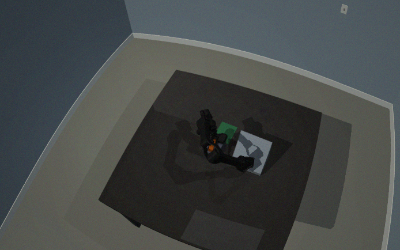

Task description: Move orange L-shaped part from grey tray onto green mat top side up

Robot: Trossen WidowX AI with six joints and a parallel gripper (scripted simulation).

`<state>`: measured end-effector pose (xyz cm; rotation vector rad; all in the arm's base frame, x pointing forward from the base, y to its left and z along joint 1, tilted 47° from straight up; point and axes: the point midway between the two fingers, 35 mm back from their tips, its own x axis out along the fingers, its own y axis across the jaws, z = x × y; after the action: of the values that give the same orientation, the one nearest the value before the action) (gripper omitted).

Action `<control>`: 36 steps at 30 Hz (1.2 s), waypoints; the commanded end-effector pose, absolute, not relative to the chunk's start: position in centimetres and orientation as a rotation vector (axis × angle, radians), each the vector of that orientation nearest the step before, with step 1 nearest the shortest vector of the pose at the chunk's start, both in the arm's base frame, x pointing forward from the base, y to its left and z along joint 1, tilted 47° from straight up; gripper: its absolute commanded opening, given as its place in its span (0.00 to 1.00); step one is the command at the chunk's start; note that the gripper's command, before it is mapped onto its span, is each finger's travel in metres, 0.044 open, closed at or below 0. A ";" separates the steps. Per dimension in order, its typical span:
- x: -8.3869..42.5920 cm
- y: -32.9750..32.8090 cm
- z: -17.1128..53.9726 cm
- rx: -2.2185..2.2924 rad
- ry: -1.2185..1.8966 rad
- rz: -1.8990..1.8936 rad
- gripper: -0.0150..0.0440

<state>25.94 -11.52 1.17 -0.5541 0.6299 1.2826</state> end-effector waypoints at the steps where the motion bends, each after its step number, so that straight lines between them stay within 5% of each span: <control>1: 25.9 -10.8 0.7 -0.538 0.630 1.282 0.73; 10: 26.0 -10.1 0.0 -0.537 0.629 1.283 0.73; 14: 26.1 -10.4 0.2 -0.552 0.628 1.285 0.55; 25: 26.1 -10.4 0.2 -0.552 0.628 1.285 0.43; 29: 26.1 -10.4 0.2 -0.552 0.628 1.285 0.25; 36: 26.0 -10.6 0.4 -0.550 0.629 1.284 0.25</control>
<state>26.03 -10.37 0.18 -0.5468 0.6302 1.2846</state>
